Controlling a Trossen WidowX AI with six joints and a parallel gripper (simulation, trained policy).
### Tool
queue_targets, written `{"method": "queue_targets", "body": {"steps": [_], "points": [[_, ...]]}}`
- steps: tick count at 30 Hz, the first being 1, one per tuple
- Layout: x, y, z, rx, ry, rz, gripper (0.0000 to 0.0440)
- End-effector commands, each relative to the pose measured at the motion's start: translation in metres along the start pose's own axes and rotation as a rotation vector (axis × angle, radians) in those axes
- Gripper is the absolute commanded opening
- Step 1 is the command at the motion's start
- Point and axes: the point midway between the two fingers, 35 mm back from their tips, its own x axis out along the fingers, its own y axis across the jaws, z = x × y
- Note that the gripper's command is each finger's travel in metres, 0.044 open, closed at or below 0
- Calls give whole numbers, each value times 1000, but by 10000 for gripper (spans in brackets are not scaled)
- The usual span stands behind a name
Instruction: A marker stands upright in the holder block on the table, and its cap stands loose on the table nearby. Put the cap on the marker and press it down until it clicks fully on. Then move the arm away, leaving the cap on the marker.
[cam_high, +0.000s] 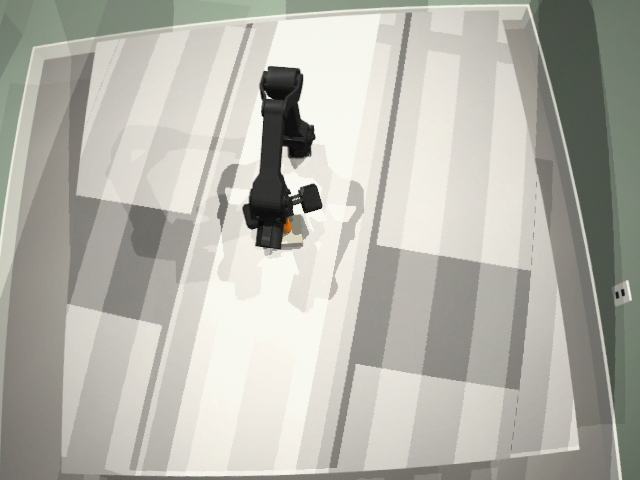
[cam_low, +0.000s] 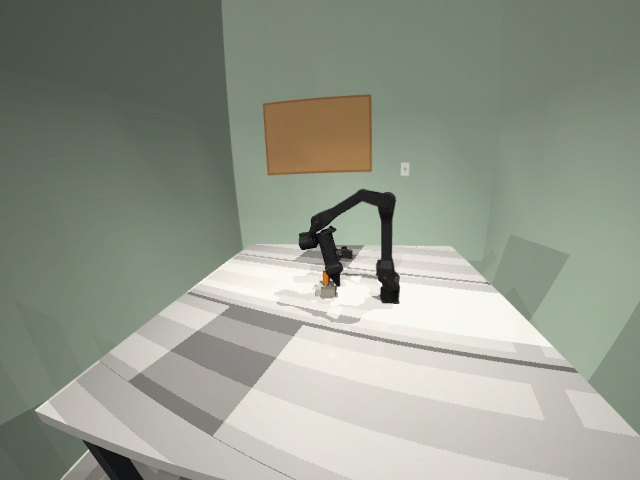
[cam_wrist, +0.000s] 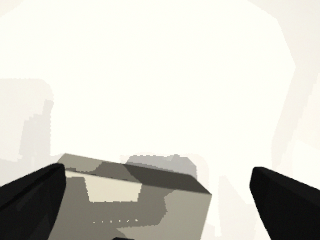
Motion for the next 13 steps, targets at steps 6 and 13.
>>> {"method": "queue_targets", "body": {"steps": [6, 13], "points": [[-13, 4, -4, 7, 79, 41, 440], [-38, 6, -6, 16, 139, 75, 440]]}}
